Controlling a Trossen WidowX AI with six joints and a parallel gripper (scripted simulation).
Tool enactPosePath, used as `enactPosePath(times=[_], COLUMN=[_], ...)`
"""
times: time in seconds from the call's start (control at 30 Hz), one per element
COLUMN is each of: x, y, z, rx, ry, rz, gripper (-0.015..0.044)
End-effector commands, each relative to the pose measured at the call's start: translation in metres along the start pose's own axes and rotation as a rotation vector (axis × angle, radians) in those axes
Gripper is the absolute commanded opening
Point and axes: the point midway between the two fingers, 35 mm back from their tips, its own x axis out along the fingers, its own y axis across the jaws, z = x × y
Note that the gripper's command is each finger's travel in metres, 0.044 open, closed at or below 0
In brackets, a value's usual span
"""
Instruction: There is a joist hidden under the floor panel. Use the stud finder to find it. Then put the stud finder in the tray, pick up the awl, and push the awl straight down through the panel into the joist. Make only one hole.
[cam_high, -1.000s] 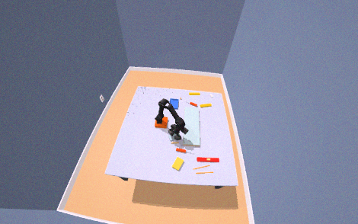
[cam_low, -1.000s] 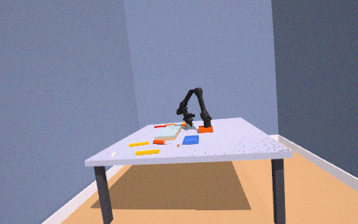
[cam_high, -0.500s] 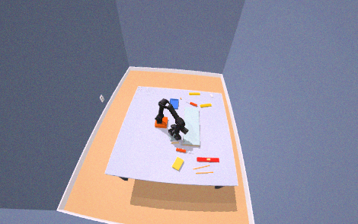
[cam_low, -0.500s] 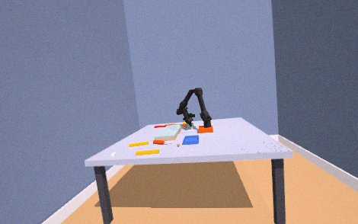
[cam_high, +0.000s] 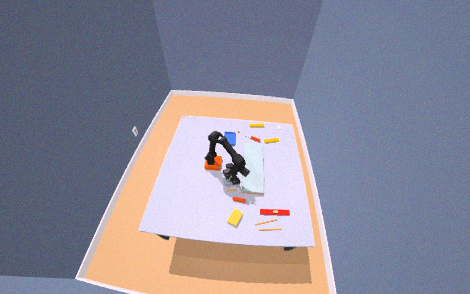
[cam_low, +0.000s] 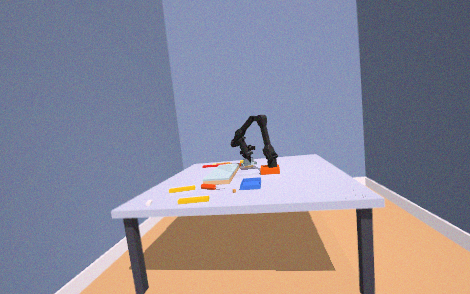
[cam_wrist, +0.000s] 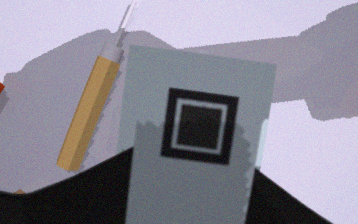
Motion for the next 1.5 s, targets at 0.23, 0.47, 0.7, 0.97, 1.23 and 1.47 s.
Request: enactPosePath(times=[0.23,0.47,0.7,0.97,1.23,1.47], x=[-0.064,-0.066,-0.070,-0.075,-0.081,-0.086], y=[-0.002,0.000,0.009,0.020,0.031,0.041], z=[0.020,0.017,0.005,-0.009,-0.024,-0.036], rx=[0.004,-0.052,-0.284,-0.560,-0.836,-1.078], ry=[0.011,0.022,0.065,0.110,0.147,0.171], rz=[0.011,0.014,0.035,0.073,0.125,0.183], gripper=[0.0000,0.0000,0.0000,0.0000,0.0000,0.0000])
